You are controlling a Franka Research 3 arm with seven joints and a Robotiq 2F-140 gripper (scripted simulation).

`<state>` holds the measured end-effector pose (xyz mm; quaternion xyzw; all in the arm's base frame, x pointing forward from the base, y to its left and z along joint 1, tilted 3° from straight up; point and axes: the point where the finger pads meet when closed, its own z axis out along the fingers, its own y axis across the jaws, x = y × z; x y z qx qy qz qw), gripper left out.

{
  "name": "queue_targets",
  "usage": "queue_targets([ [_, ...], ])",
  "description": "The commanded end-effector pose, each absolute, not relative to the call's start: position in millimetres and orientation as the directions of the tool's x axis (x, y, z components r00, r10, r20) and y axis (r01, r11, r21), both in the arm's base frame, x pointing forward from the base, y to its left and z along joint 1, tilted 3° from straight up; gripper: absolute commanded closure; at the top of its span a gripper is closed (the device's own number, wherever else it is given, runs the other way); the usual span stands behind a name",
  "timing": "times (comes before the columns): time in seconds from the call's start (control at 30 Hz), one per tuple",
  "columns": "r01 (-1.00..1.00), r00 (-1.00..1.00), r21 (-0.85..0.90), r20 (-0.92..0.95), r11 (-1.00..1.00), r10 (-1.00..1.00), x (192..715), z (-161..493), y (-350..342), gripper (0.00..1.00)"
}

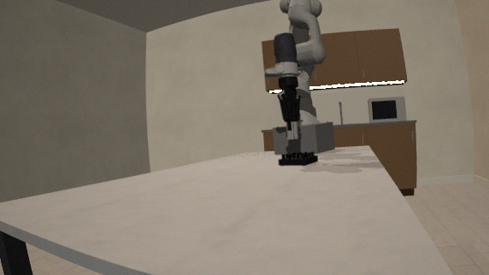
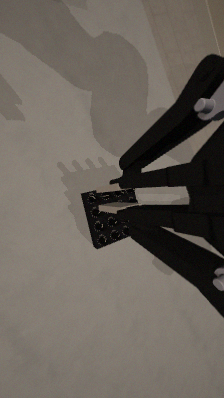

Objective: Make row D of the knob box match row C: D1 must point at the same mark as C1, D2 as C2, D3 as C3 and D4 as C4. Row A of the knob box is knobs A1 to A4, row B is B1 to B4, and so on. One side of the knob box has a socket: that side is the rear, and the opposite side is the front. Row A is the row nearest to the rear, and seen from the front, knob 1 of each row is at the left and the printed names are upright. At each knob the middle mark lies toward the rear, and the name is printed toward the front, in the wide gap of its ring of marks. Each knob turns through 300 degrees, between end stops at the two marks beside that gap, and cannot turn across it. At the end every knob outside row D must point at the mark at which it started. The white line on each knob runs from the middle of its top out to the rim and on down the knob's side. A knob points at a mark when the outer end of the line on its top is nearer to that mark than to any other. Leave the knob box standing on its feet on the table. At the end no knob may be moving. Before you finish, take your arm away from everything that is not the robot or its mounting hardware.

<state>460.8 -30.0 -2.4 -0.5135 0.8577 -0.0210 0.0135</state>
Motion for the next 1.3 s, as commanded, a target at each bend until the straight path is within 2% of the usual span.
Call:
queue_targets([
  [0.0,-0.898,-0.437,-0.054,-0.001,0.436,-0.9,461.7,-2.2,-29.9,0.88],
  [1.27,-0.898,-0.437,-0.054,-0.001,0.436,-0.9,461.9,-6.1,-30.0,0.88],
])
